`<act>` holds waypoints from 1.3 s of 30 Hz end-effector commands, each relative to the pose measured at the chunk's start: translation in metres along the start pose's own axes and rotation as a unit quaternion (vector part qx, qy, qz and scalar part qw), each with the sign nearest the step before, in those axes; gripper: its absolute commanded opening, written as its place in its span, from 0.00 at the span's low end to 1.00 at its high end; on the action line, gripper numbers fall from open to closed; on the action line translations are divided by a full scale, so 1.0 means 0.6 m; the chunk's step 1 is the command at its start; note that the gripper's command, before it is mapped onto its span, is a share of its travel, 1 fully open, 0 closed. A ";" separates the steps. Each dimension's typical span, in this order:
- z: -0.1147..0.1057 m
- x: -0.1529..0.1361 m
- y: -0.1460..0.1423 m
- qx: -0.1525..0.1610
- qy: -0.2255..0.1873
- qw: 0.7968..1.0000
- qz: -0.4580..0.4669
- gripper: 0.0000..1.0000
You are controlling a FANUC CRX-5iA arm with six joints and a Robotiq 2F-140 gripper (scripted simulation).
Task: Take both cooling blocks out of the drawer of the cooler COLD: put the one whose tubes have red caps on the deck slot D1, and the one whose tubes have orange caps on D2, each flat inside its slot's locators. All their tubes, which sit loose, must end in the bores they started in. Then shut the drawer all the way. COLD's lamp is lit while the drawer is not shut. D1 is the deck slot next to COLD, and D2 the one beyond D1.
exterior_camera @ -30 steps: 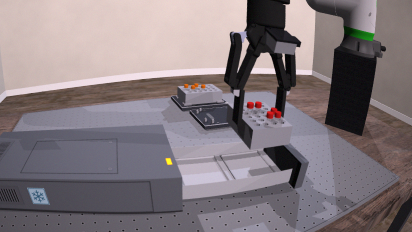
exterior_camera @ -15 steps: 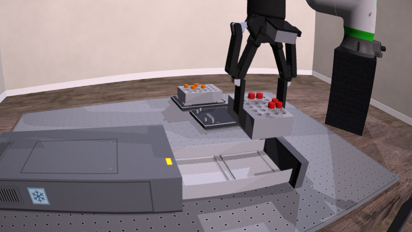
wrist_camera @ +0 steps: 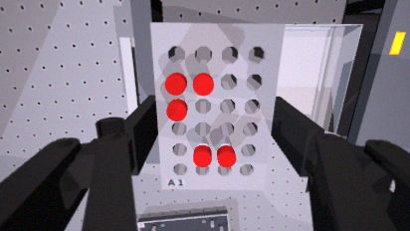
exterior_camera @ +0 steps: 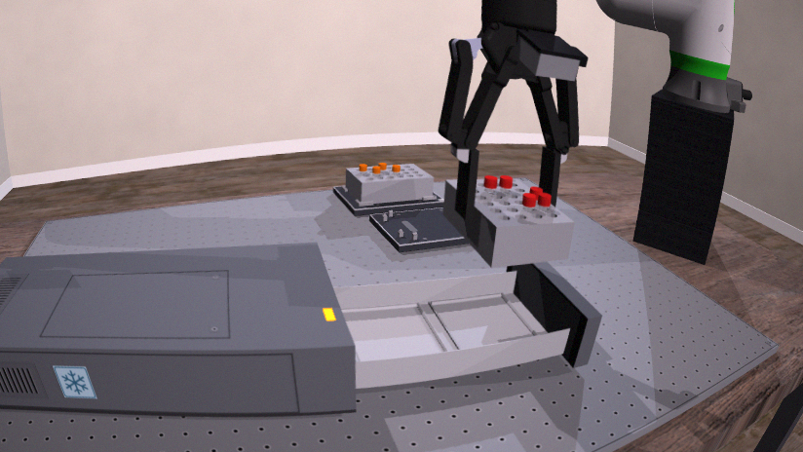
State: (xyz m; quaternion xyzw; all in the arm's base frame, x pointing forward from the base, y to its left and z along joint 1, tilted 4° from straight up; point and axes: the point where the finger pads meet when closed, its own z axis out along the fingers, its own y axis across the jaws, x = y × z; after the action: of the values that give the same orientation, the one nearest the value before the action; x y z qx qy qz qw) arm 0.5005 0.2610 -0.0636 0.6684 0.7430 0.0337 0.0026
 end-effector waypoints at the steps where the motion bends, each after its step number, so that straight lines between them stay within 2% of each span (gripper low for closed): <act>1: -0.001 0.000 0.001 -0.001 0.000 1.000 0.000 0.10; 7: -0.001 0.000 0.001 -0.001 0.000 1.000 0.000 0.10; 18: -0.001 -0.048 -0.005 -0.001 0.000 0.989 0.146 0.10; 20: -0.001 -0.048 -0.005 -0.001 0.000 0.989 0.146 0.10; 27: -0.001 -0.079 -0.009 -0.001 0.000 0.971 0.238 0.10; 35: -0.001 -0.114 -0.013 -0.001 0.001 0.941 0.340 0.10; 37: -0.001 -0.114 -0.013 -0.001 0.001 0.941 0.340 0.10; 39: -0.001 -0.123 -0.014 -0.001 0.001 0.931 0.365 0.10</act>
State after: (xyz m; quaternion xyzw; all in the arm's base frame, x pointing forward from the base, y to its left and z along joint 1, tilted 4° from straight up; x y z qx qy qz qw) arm 0.4993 0.1914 -0.0669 0.8821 0.4698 0.0322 -0.0112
